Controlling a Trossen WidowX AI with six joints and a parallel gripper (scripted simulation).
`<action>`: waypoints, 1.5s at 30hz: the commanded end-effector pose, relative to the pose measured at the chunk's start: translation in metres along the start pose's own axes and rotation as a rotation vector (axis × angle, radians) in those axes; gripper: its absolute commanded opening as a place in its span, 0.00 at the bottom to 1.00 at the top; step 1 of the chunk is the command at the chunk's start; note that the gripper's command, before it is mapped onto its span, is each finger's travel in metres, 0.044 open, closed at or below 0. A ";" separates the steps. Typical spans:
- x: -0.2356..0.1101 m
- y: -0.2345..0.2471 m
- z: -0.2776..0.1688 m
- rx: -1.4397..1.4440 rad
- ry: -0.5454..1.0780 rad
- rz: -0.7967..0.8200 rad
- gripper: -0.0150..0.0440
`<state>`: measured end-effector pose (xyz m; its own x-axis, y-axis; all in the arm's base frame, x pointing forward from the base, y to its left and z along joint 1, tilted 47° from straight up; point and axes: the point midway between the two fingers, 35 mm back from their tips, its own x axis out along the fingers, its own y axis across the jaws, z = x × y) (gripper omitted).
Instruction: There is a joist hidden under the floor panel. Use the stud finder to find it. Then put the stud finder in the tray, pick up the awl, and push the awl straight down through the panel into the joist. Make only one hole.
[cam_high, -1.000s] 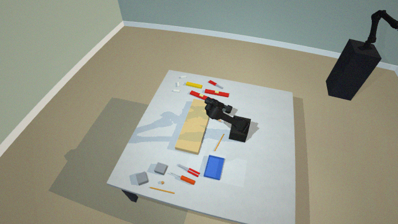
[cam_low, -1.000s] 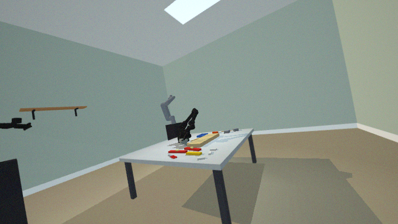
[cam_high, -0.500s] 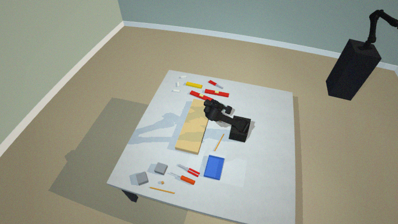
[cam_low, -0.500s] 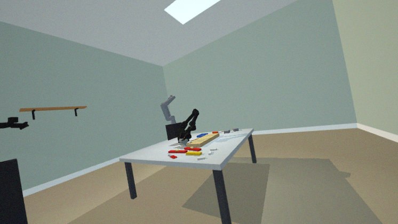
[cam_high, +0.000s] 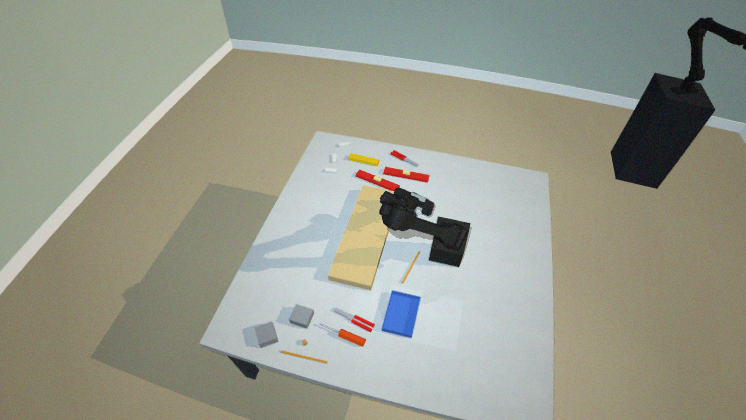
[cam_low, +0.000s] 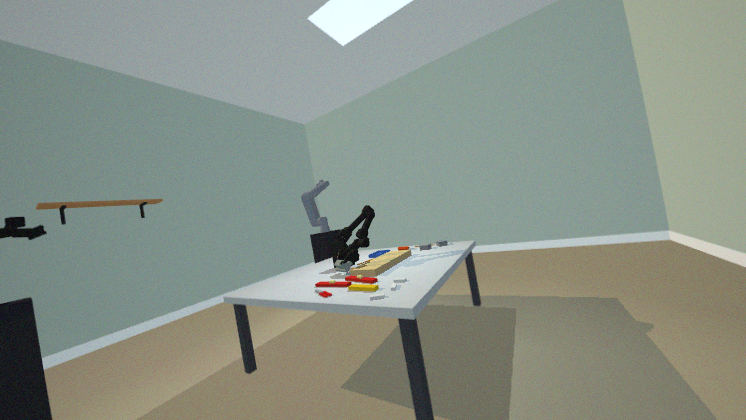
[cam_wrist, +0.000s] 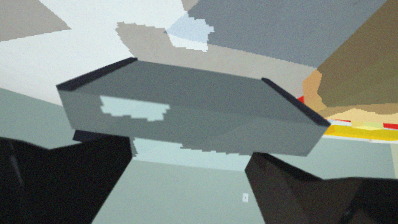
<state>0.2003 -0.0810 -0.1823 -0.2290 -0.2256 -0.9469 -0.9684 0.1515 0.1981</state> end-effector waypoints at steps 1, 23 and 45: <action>0.000 0.000 -0.001 0.005 0.042 -0.004 0.25; -0.003 -0.001 -0.016 0.005 0.087 -0.021 0.25; 0.011 0.002 0.011 0.003 0.071 -0.016 0.25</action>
<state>0.1984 -0.0732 -0.1942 -0.2219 -0.2923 -0.9302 -0.9718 0.1449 0.1863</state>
